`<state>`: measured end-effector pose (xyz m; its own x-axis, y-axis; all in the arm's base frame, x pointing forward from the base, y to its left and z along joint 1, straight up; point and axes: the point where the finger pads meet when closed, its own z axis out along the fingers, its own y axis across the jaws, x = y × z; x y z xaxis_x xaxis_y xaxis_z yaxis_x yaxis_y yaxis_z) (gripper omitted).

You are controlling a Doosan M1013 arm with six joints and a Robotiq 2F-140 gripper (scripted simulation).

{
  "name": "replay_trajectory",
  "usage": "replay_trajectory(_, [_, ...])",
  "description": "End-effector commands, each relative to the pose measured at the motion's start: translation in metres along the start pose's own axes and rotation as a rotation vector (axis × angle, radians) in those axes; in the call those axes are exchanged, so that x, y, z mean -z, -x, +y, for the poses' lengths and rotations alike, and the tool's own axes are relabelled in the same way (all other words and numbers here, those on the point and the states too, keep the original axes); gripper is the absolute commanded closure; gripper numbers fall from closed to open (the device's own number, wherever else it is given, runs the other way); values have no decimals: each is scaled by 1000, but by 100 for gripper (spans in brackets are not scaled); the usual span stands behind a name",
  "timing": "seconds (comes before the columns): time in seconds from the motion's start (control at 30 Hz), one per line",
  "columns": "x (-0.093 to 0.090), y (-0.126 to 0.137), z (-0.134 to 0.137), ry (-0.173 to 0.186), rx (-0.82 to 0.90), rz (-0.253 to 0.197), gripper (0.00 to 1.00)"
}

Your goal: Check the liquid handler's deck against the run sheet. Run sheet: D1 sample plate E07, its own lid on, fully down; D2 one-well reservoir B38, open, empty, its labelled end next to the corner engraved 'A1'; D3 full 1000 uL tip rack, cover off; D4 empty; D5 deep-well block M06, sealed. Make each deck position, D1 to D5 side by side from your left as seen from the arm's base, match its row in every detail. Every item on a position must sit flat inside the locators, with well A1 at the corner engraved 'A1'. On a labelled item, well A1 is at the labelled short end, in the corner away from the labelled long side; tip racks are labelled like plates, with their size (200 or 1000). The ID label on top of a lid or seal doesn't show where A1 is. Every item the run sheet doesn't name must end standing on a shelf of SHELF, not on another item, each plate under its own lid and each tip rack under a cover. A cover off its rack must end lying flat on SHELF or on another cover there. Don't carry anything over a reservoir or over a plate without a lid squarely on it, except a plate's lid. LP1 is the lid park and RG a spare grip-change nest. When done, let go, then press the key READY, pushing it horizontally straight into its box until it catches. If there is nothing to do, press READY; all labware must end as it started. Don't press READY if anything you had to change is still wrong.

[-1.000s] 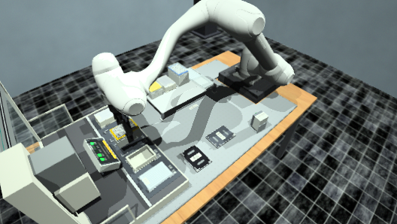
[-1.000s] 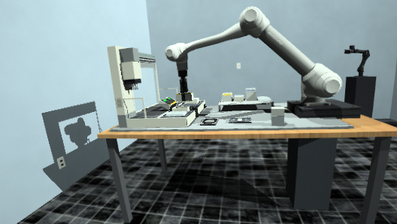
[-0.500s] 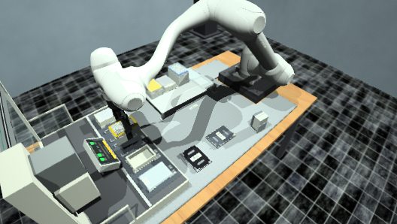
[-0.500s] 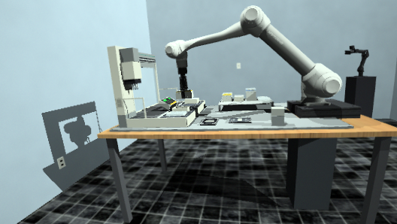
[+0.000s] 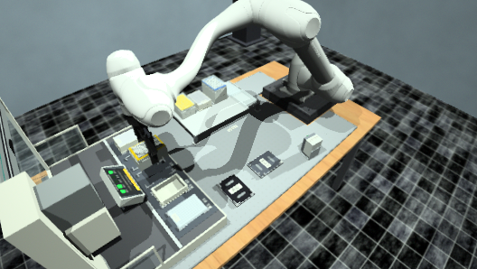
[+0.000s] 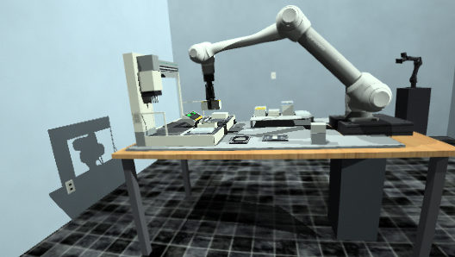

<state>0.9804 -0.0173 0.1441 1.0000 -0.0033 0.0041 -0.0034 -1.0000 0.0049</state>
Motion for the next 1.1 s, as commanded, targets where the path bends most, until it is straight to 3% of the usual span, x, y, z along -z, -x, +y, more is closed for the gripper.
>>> replay_trajectory(0.0, [3,0,0,0,0,1,90])
replay_trajectory(1.07, [51,0,0,0,0,1,90])
